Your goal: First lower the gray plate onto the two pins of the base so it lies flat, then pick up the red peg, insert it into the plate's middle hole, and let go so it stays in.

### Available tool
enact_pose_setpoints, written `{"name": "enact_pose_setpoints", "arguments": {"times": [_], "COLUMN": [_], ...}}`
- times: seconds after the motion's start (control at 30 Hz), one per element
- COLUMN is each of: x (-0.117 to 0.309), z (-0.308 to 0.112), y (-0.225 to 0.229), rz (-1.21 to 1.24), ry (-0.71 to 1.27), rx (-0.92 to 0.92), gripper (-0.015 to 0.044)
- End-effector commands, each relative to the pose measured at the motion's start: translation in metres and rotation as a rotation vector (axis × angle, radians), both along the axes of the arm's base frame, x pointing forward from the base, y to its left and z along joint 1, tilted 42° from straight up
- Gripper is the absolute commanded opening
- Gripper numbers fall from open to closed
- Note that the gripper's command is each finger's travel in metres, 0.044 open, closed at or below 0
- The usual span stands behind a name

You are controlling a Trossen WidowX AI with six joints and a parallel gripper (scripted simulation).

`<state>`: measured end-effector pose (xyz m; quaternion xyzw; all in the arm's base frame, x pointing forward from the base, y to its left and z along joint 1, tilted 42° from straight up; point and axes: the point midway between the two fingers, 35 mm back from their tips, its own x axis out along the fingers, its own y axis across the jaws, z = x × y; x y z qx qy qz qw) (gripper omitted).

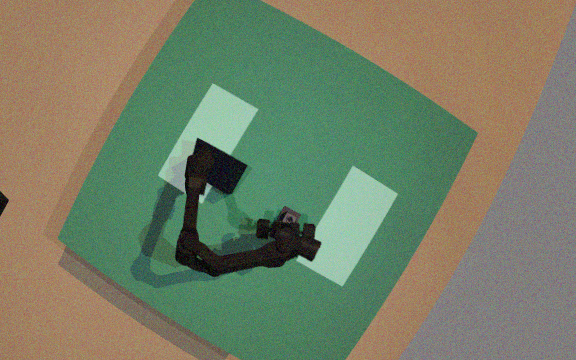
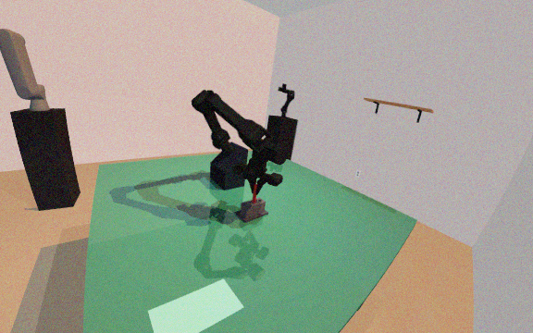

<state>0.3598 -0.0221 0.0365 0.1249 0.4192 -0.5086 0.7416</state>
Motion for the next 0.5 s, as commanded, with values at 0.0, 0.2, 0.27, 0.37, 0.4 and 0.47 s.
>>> {"name": "enact_pose_setpoints", "arguments": {"times": [0.0, 0.2, 0.27, 0.37, 0.4, 0.47], "x": [0.0, 0.0, 0.0, 0.0, 0.0, -0.0002], "z": [0.0001, 0.0001, 0.0001, 0.0001, 0.0003, 0.0012], "y": [0.0001, 0.0001, 0.0001, 0.0001, 0.0003, 0.0011], "rz": [0.0, 0.0, 0.0, 0.0, 0.001, 0.002], "ry": [0.0, 0.0, 0.0, 0.0, 0.0, 0.002], "rx": [0.0, 0.0, 0.0, 0.0, 0.0, -0.001], "gripper": [0.0105, 0.015, 0.015, 0.015, 0.015, 0.015]}}
